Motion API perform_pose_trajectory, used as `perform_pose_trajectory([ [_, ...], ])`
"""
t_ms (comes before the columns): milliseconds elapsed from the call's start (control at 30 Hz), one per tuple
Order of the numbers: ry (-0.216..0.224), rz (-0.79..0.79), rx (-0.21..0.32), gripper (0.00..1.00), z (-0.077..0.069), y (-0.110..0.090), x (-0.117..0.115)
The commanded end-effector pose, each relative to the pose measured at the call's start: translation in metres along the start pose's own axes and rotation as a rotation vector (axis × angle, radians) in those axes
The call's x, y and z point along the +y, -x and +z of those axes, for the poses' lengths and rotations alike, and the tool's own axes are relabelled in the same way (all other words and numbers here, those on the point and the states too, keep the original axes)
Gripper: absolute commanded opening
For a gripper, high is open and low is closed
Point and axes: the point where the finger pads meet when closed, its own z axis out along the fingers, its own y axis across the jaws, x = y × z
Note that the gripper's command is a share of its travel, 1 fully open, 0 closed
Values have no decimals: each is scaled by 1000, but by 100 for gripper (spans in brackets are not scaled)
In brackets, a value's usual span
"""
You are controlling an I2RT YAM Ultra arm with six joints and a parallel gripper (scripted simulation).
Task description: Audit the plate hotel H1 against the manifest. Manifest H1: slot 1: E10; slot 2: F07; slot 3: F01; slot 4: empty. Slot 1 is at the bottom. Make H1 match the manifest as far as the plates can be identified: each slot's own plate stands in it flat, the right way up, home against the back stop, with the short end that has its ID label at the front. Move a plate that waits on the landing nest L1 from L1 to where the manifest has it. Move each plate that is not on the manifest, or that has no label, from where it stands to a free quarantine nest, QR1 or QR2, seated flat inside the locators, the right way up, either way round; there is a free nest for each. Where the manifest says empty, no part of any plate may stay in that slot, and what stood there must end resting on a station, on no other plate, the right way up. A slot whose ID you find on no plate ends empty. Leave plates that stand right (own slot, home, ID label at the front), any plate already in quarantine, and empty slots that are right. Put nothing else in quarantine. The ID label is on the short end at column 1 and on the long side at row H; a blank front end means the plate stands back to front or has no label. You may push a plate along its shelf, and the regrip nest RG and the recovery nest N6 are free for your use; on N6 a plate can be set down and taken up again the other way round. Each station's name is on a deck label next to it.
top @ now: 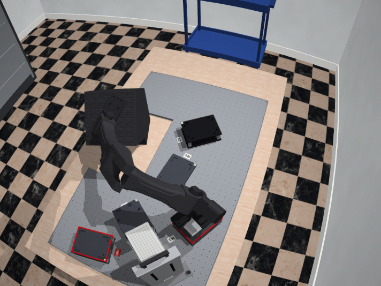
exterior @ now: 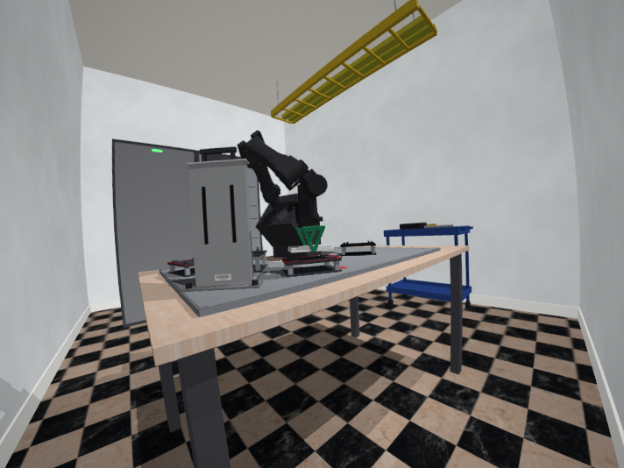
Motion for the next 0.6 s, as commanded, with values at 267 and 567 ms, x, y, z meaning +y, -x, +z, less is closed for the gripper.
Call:
perform_pose_trajectory([
  [267, 19, -12, 2, 87, 0, -5, 5],
  [567, 17, -14, 4, 87, 7, -7, 3],
])
